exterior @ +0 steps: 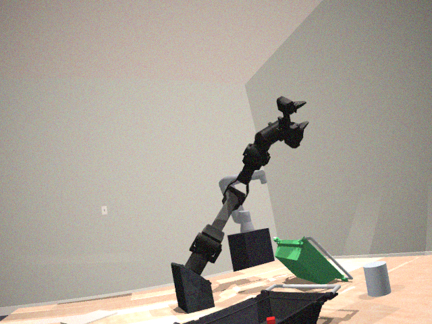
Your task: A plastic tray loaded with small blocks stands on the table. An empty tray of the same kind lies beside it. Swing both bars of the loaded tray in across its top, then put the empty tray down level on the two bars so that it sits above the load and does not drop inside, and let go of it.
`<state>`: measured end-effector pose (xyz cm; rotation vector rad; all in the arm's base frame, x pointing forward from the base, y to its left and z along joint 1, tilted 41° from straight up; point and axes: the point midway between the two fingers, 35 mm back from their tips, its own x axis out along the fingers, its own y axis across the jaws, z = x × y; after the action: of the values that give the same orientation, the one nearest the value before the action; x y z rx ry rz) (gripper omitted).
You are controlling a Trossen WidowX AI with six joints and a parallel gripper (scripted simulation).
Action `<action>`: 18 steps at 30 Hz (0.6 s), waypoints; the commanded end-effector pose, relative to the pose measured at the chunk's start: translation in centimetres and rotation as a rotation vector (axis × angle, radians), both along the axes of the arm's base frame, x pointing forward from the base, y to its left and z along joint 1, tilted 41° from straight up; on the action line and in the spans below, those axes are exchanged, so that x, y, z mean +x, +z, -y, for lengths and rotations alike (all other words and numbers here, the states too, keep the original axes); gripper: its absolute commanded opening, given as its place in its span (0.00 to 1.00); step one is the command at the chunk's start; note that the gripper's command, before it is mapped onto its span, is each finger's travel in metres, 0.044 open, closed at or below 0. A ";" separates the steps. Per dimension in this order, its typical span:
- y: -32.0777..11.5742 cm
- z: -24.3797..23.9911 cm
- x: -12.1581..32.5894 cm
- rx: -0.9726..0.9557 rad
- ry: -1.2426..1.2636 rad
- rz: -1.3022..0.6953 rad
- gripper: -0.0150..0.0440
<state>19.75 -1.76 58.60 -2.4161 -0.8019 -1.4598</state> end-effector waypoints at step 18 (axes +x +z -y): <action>-2.6 1.1 7.2 0.149 0.205 -0.313 0.40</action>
<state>25.02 -2.64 56.70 -2.3372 -0.8089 -1.1318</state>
